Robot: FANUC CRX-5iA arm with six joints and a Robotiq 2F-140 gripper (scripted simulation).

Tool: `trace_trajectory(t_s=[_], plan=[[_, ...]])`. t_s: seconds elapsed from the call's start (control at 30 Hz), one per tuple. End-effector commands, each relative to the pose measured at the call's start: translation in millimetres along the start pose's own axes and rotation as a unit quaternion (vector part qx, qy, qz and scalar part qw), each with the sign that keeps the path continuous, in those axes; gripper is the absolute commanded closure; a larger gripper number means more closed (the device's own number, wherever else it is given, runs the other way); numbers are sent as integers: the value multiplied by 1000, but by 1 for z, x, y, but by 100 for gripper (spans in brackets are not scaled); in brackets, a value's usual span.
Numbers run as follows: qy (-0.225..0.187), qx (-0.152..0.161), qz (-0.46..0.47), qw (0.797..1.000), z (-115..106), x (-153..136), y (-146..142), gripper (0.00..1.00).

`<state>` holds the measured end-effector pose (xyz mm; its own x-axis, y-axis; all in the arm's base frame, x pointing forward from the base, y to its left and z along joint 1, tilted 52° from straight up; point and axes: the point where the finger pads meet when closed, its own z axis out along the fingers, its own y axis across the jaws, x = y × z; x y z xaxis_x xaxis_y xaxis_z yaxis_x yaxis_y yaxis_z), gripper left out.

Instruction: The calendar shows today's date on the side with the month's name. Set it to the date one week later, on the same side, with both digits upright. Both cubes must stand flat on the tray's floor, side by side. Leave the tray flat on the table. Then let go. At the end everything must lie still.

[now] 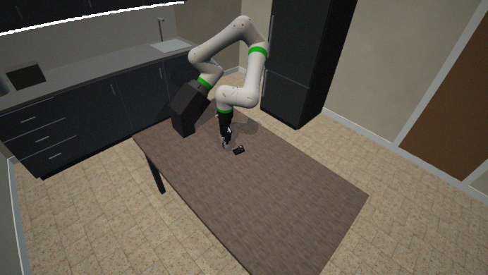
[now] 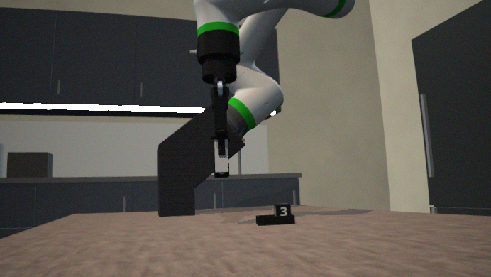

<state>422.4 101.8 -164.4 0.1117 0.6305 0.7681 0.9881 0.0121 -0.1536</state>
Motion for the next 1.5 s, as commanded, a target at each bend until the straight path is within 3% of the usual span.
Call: trace_trajectory(t_s=[0.0, 0.2, 0.33, 0.43, 1.03, 1.47], plan=[[0, 0, 0, 1000, 0, 0, 0, 84], [0, 0, 0, 1000, -1, 7, 1, 84], [-1, 0, -1, 1000, -9, 71, 2, 84], [0, 0, -1, 1000, -11, 89, 0, 84], [0, 0, -1, 1000, -9, 90, 0, 84], [0, 0, -1, 1000, 19, 90, 0, 84]])
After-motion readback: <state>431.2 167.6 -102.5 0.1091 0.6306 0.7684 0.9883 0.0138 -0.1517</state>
